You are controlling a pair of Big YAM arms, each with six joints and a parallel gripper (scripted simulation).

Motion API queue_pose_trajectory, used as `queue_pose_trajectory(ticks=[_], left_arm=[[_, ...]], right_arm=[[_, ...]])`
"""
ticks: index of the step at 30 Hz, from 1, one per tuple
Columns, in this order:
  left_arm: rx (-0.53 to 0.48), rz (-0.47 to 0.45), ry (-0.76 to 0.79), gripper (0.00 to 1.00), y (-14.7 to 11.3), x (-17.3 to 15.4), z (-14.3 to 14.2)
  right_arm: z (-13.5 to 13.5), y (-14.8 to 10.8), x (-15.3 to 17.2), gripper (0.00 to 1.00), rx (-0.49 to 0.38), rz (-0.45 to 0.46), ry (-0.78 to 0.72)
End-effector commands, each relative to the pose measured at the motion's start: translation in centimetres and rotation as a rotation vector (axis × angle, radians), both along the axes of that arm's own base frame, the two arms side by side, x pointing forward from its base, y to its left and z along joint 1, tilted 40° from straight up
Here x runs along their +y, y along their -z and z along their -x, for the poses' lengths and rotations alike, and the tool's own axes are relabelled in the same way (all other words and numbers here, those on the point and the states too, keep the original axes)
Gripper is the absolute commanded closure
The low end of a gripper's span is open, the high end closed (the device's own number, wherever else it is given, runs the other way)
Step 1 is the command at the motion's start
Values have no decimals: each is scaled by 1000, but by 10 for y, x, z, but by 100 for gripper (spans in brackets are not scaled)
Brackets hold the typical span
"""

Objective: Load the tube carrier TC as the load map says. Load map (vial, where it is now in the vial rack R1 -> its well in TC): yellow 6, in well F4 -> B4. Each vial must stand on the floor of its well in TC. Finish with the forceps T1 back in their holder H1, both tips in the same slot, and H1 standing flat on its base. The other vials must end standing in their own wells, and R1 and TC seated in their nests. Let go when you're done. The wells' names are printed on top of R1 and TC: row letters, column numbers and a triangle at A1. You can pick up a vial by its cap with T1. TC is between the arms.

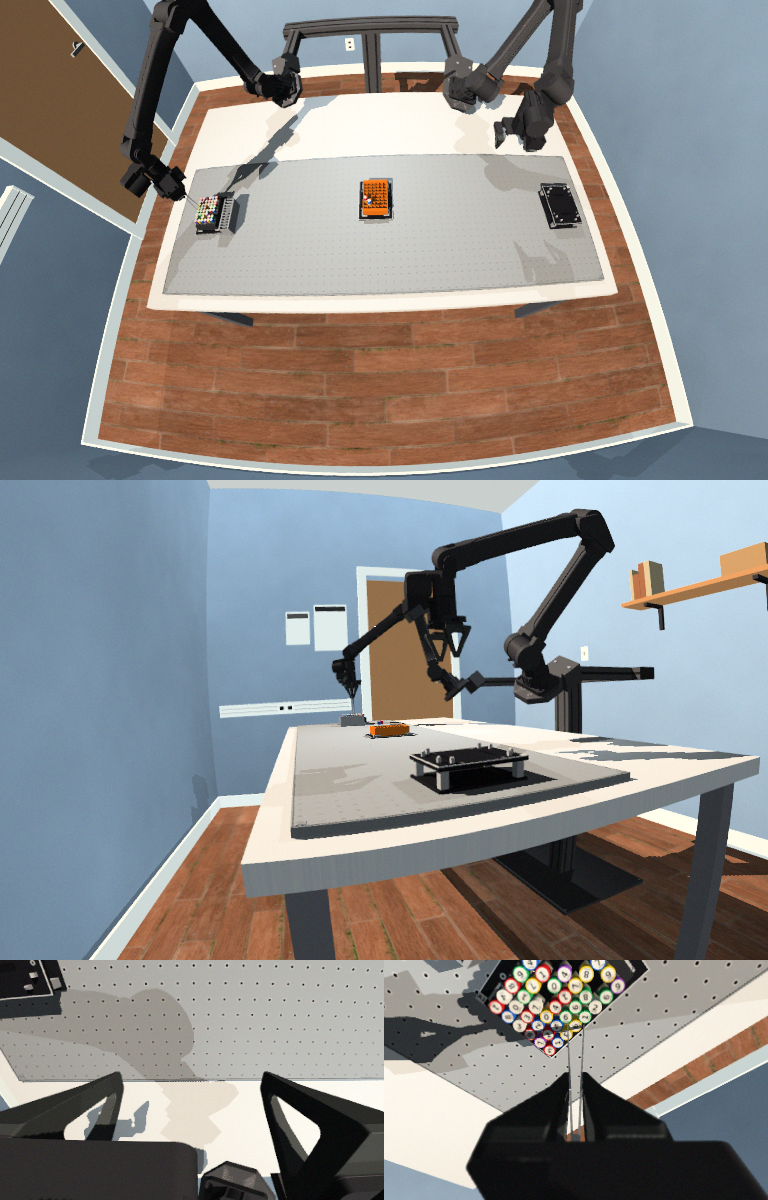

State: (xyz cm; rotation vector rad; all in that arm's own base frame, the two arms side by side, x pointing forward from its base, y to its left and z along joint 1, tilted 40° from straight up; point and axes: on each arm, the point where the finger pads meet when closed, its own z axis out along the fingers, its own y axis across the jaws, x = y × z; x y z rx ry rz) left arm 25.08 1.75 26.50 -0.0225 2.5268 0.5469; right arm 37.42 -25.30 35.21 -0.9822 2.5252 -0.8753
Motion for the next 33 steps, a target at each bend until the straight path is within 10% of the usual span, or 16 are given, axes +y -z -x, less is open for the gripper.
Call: queue_pose_trajectory(ticks=[1,33], left_arm=[[-30,11,-6,0,-12,-3,-4],[-30,11,-6,0,-12,-3,-4]], right_arm=[[-1,-6,-5,89,-14,17,1],[-2,2,-10,89,-8,17,8]])
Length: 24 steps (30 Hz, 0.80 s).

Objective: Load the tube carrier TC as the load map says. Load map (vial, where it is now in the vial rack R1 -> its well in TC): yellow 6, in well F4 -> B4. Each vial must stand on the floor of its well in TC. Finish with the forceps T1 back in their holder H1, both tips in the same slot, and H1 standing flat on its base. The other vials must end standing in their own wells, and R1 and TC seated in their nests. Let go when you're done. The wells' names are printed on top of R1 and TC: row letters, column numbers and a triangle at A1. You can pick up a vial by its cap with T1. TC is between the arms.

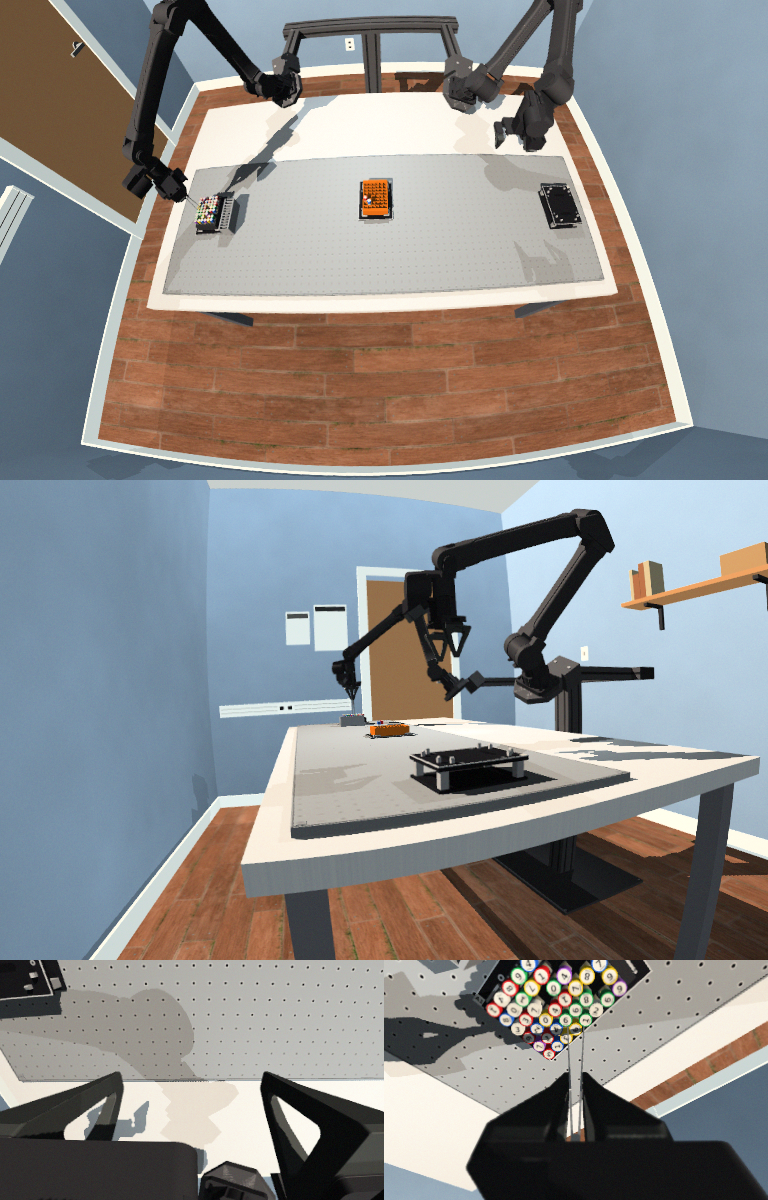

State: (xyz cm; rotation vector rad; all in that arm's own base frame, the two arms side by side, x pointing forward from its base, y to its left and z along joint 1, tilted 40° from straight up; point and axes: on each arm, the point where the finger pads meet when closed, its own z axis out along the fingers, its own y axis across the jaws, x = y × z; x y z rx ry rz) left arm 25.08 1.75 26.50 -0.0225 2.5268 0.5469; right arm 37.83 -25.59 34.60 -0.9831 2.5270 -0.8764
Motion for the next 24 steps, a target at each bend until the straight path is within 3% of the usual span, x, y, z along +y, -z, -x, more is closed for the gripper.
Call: queue_pose_trajectory(ticks=[1,24], left_arm=[[-30,11,-6,0,-12,-3,-4],[-30,11,-6,0,-12,-3,-4]], right_arm=[[2,-6,-7,89,-14,20,8],[-1,-4,-9,89,-15,20,8]])
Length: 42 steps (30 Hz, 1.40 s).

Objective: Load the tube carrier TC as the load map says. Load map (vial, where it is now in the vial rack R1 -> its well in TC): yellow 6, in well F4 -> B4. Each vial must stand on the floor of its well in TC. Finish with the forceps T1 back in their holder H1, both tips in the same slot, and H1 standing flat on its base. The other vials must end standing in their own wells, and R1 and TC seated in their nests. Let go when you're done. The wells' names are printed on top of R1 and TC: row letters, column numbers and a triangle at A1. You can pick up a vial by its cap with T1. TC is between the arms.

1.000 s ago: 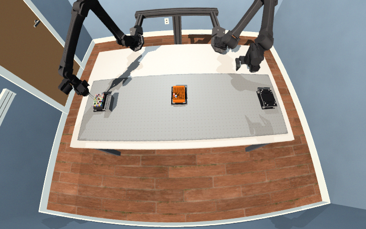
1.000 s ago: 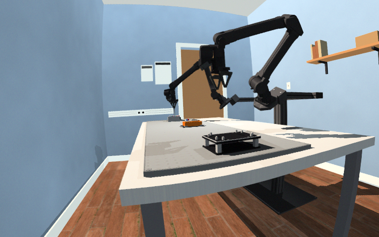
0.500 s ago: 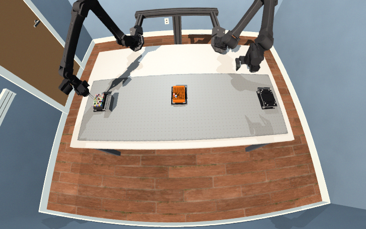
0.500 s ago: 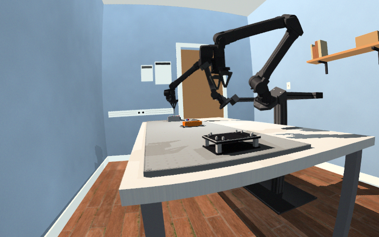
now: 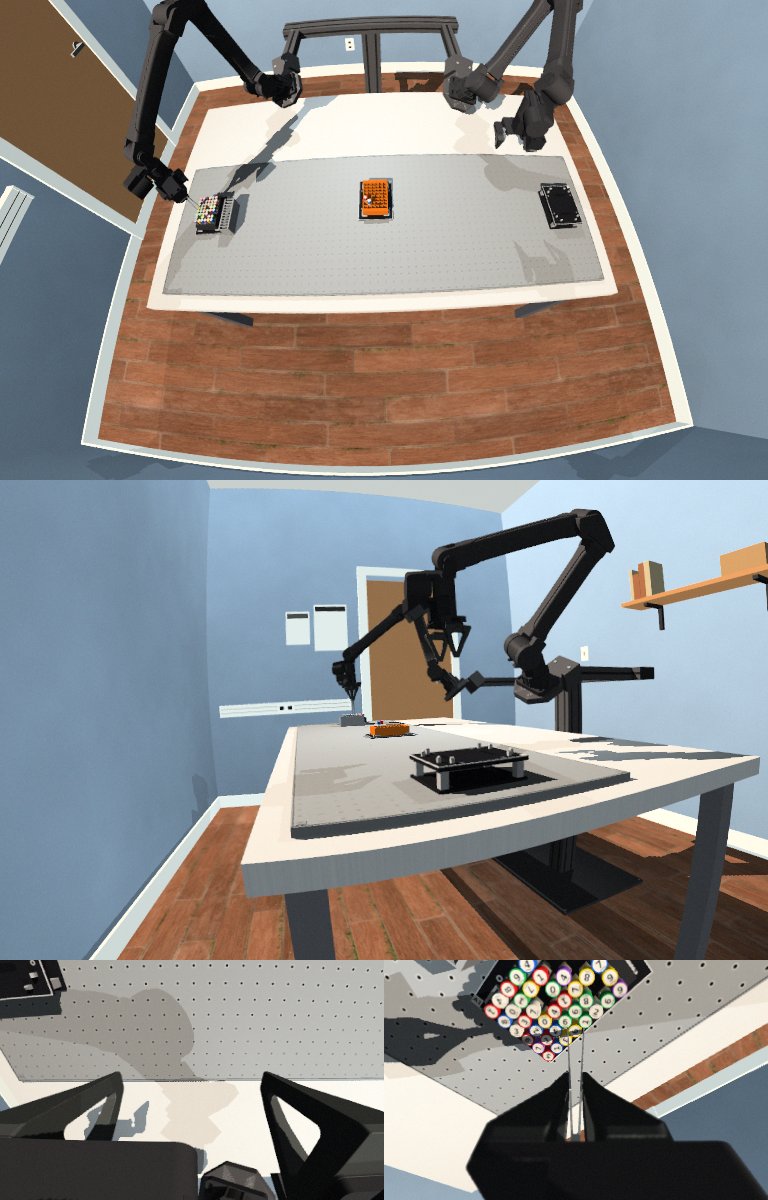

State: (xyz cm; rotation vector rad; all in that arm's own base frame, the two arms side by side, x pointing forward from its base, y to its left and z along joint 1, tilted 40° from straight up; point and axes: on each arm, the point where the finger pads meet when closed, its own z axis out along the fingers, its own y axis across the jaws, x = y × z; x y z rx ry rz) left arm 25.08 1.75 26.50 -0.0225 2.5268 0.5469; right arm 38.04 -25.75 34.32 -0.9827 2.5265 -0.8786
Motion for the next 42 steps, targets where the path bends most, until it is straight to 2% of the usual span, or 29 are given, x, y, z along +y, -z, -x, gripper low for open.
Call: queue_pose_trajectory(ticks=[1,40,42], left_arm=[[-30,11,-6,0,-12,-3,-4],[-30,11,-6,0,-12,-3,-4],[-30,11,-6,0,-12,-3,-4]], right_arm=[[1,-7,-7,89,-14,18,7],[2,-6,-7,91,-12,16,7],[3,-35,-4,91,-64,45,6]])
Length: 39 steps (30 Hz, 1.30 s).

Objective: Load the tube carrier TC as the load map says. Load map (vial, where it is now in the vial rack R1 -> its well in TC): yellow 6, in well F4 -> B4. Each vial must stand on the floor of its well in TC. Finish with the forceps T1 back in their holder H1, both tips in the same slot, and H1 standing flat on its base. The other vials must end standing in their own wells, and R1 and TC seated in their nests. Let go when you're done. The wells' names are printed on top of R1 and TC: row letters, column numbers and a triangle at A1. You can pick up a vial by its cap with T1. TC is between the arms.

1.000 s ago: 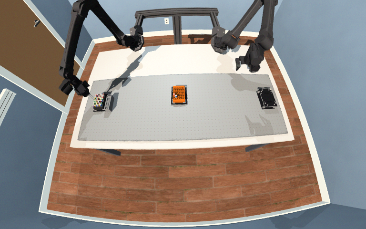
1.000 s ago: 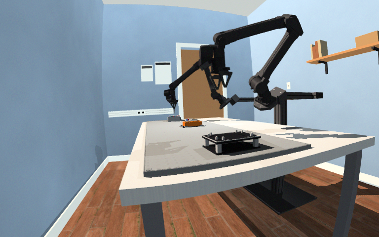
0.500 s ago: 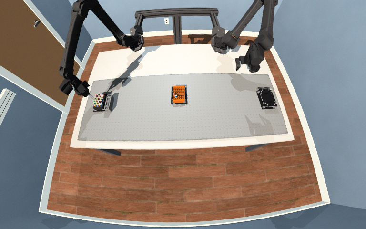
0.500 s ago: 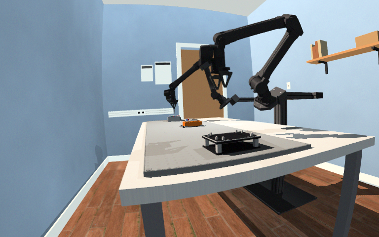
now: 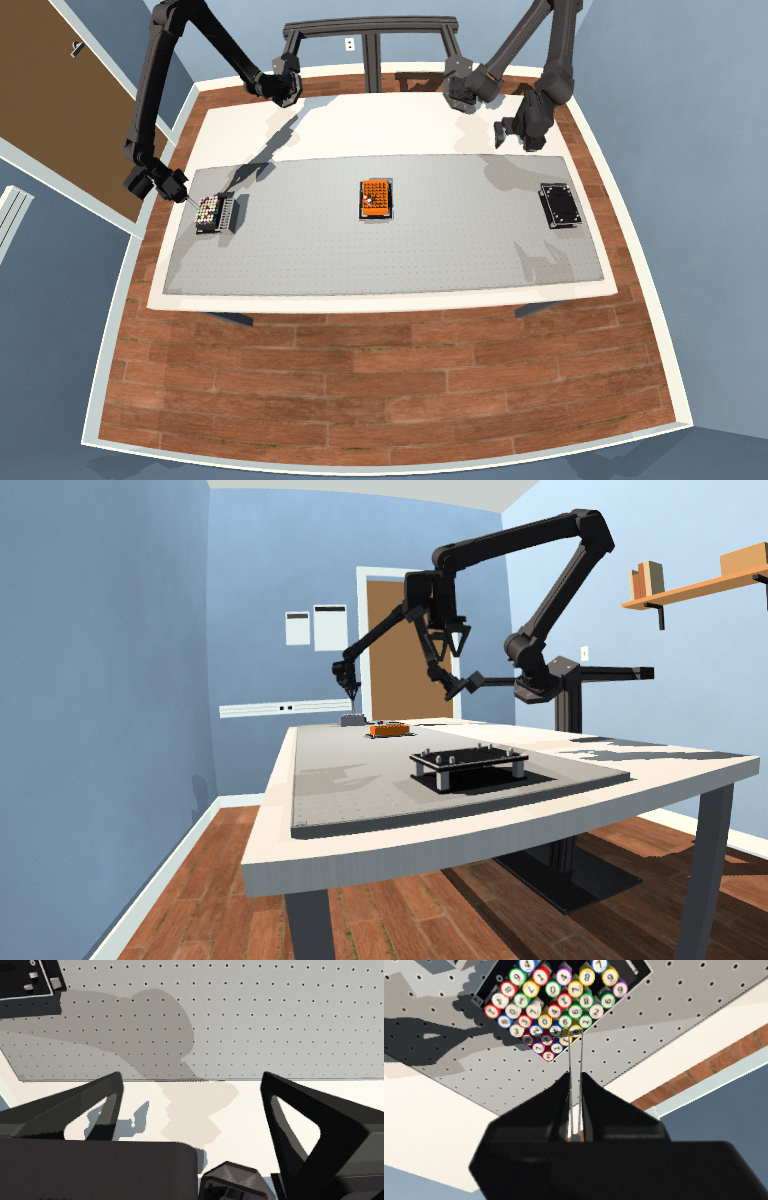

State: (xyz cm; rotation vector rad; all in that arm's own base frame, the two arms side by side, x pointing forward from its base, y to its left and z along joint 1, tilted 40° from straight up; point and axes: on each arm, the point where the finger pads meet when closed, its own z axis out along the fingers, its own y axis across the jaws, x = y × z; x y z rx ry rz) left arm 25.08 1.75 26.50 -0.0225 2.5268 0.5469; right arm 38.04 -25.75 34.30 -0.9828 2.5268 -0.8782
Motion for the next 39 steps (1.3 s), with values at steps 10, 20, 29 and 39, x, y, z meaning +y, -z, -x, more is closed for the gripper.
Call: queue_pose_trajectory(ticks=[10,20,29,39], left_arm=[[-30,11,-6,0,-12,-3,-4],[-30,11,-6,0,-12,-3,-4],[-30,11,-6,0,-12,-3,-4],[-30,11,-6,0,-12,-3,-4]], right_arm=[[6,-54,4,91,-85,46,-1],[11,-66,16,91,-91,37,-10],[14,-59,20,91,-52,10,-15],[25,-84,27,91,-91,32,-14]])
